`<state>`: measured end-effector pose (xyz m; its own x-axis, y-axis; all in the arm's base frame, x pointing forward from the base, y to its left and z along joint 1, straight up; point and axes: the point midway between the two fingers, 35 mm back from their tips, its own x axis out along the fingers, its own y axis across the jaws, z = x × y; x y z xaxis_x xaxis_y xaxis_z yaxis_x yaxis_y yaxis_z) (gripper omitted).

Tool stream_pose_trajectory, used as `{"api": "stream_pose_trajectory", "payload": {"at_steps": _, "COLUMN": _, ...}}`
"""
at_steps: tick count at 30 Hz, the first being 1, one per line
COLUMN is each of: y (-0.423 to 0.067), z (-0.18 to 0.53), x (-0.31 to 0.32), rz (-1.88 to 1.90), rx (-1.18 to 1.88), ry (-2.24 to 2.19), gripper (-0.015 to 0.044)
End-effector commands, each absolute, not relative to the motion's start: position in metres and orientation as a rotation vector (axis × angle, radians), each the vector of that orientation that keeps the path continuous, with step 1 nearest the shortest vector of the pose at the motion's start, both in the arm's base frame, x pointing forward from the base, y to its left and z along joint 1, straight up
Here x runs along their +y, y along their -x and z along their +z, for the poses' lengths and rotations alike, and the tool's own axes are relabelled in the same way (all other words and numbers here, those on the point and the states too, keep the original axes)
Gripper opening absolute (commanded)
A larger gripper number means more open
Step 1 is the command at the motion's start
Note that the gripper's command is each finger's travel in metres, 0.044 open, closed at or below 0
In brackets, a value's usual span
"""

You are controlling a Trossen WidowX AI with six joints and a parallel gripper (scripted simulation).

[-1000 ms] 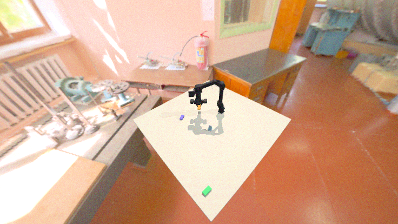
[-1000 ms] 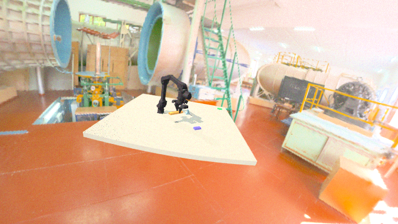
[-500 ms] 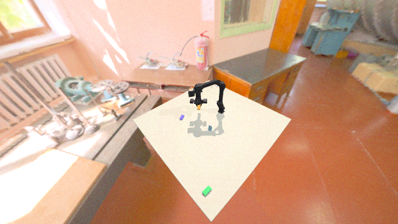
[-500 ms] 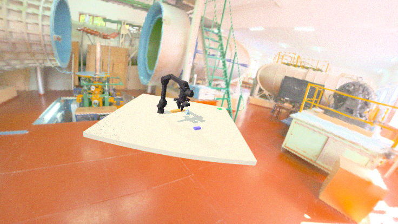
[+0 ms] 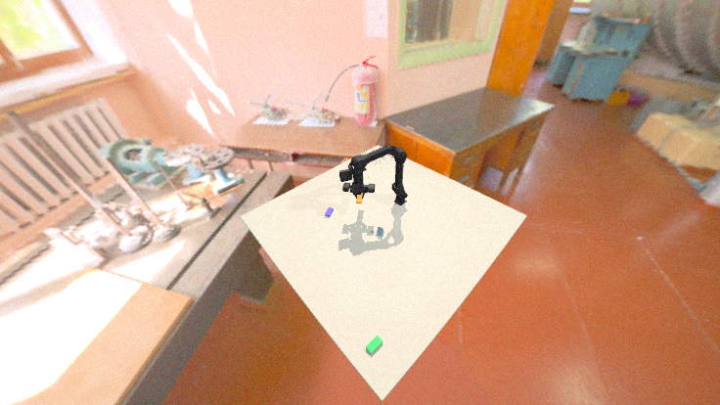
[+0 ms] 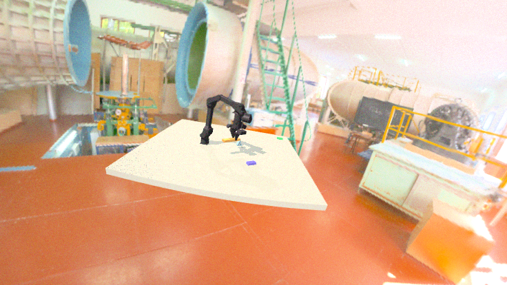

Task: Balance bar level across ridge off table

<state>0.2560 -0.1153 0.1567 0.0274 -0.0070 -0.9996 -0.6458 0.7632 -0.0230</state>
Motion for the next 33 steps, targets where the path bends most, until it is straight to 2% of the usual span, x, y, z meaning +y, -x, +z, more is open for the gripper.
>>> {"api": "stream_pose_trajectory", "payload": {"at_steps": 1, "y": -0.266, "z": 0.158, "x": -0.104, "rz": 0.516, "rx": 1.484, "ry": 0.544, "gripper": 0.0000}}
{"api": "stream_pose_trajectory", "payload": {"at_steps": 33, "y": -0.313, "z": 0.160, "x": -0.003, "rz": 0.415, "rx": 1.501, "ry": 0.428, "gripper": 0.0000}}
